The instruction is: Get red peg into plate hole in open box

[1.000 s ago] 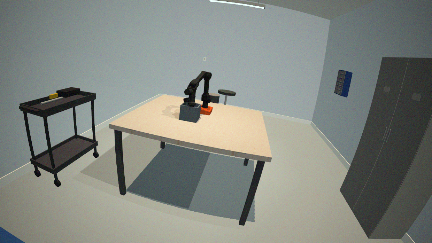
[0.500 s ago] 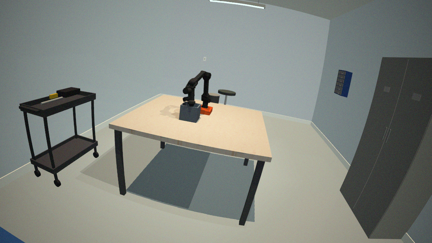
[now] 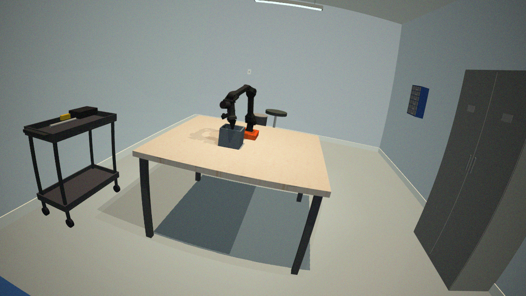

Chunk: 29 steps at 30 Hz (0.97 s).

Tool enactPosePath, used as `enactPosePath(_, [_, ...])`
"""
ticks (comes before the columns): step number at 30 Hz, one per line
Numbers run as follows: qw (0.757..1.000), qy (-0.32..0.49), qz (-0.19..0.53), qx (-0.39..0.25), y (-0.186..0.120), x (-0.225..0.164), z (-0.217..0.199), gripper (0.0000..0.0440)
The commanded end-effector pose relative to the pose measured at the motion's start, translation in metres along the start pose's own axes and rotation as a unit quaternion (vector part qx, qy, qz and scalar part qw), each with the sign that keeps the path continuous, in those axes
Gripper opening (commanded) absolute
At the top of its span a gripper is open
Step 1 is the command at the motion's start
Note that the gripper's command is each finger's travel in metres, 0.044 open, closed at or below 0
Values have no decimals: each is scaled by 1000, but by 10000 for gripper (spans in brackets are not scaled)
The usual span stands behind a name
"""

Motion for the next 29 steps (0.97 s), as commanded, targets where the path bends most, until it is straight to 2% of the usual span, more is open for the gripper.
enactPosePath(1, [1000,-3,12,16,-8,2,3,205])
enactPosePath(8, [999,-4,27,35,-17,8,7,241])
enactPosePath(29, [996,-45,35,76,-23,35,19,208])
Point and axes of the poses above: the point midway between the two fingers, 35 mm back from their tips, its own y axis out along the fingers, its own z axis across the jaws, x = y × z, the point moved 9 cm from there along -y, back along the fingers, and after that the axes turned 6 degrees about y, right-handed, at the moved point
